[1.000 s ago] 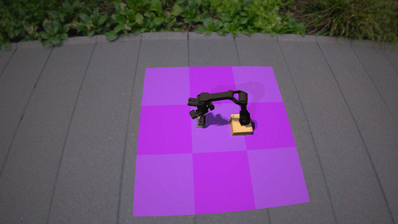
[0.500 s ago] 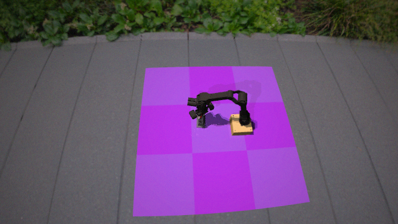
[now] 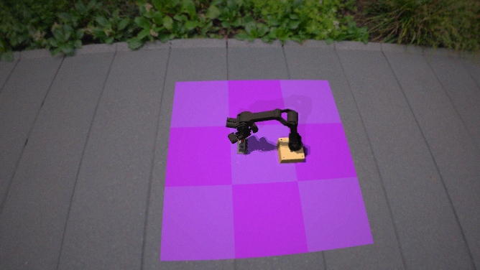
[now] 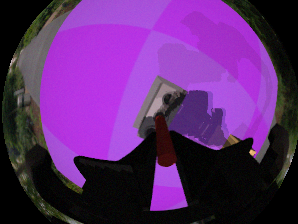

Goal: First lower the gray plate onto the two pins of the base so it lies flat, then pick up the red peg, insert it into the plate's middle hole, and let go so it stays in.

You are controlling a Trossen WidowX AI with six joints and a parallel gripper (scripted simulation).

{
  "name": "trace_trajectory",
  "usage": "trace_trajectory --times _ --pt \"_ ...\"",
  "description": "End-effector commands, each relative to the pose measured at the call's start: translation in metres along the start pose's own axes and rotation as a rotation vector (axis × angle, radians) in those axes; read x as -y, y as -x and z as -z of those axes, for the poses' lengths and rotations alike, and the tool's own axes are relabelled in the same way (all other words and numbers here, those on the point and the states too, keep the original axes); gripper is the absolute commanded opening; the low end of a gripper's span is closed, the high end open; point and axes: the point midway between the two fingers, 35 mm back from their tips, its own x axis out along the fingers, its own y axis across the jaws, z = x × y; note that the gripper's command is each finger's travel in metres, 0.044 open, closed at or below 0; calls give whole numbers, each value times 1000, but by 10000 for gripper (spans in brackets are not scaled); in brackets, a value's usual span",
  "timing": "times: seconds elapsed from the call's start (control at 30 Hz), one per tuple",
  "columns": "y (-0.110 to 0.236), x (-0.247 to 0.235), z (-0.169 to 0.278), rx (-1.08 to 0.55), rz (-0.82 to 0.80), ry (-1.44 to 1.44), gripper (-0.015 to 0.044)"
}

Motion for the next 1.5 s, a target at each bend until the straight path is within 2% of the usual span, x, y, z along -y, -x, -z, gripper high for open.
trace_trajectory --times 0.0,0.53,1.47 --pt "0 0 0 0 0 0 0" --pt "-18 1 1 -1 2 0 0" --pt "-17 2 2 1 -1 3 0"
